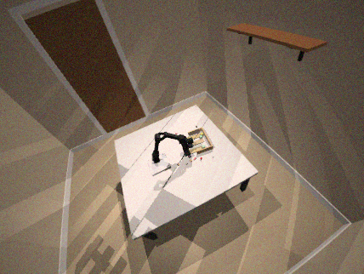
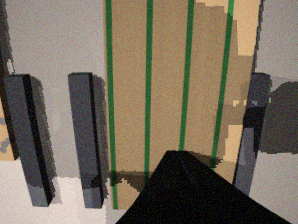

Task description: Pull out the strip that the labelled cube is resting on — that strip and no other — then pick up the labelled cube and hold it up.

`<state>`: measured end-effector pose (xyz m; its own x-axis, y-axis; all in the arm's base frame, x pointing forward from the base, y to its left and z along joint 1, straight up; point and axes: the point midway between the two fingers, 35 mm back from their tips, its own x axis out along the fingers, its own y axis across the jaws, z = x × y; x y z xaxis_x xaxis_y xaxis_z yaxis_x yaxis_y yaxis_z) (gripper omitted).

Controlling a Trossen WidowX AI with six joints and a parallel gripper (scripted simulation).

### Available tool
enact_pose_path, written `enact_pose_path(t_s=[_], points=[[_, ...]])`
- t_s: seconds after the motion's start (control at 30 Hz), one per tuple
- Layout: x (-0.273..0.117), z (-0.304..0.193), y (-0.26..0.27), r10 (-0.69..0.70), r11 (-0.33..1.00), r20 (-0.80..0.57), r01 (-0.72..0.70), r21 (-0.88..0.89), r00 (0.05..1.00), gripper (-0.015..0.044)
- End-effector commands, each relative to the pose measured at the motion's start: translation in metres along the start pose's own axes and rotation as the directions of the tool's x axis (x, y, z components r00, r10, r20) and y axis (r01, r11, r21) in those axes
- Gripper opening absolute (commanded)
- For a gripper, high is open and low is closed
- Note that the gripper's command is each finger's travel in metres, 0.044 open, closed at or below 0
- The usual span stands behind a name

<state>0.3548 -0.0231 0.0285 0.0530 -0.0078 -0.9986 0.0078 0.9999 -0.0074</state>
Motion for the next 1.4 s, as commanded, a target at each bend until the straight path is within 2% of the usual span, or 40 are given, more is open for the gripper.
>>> enact_pose_path(t_s=[0.0,1.37], points=[[0.006,-0.012,0.000,0.004,1.000,-0.026,-0.004,-0.002,1.000,0.0000],[0.006,-0.074,-0.001,0.003,1.000,-0.030,-0.003,-0.003,1.000,0.0000]])
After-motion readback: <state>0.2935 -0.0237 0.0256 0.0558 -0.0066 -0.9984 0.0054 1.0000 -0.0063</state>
